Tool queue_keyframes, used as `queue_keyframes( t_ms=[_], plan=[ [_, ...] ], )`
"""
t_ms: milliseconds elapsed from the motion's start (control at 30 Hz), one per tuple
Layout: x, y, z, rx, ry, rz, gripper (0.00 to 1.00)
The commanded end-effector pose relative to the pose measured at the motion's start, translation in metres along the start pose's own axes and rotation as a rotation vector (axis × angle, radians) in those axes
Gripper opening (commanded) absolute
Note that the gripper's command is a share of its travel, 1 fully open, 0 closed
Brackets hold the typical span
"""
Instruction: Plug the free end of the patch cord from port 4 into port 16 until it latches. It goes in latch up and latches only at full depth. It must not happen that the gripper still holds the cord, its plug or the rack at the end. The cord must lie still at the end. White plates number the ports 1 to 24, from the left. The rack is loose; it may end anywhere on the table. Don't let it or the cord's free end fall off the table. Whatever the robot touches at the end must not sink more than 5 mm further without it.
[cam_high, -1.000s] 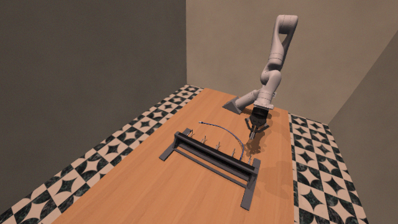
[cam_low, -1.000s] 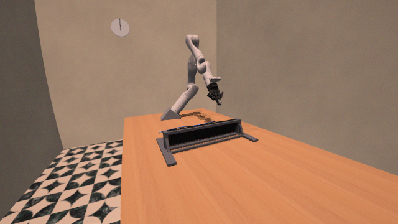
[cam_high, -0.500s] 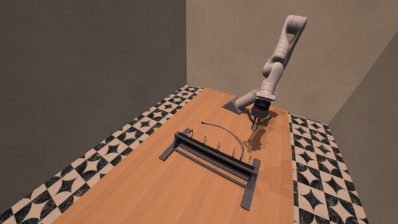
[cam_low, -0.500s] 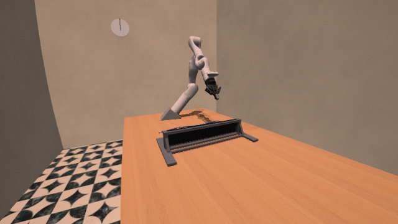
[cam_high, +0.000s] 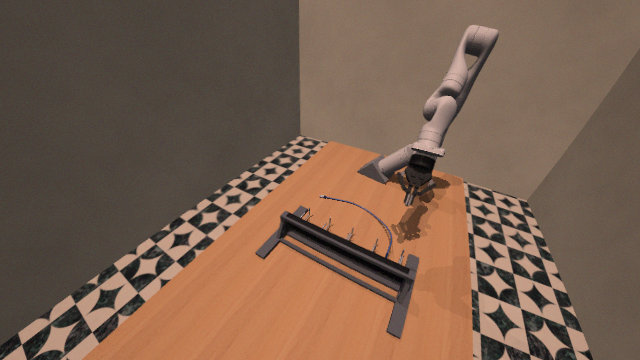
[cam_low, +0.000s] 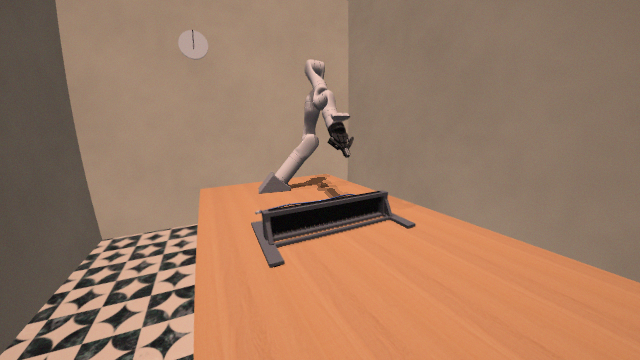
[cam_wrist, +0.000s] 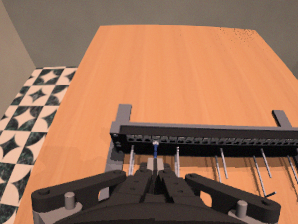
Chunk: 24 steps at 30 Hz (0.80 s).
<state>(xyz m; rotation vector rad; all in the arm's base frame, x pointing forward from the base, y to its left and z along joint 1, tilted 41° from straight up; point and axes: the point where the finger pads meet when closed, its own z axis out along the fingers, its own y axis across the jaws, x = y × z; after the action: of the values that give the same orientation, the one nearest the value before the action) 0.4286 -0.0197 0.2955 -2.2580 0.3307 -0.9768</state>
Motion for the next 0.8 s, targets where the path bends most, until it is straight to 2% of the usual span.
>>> queue_keyframes(
  t_ms=[0,167,367,433,767],
  plan=[
    [0.002,-0.001,-0.001,0.001,0.003,0.003,0.0],
    [0.002,0.002,0.0,0.004,0.001,0.0,0.0],
    [0.003,0.021,0.0,0.008,0.003,0.004,0.0],
    [0.003,0.021,0.0,0.008,0.003,0.004,0.0],
    [0.003,0.071,-0.001,0.007,0.003,0.004,0.0]
  ],
)
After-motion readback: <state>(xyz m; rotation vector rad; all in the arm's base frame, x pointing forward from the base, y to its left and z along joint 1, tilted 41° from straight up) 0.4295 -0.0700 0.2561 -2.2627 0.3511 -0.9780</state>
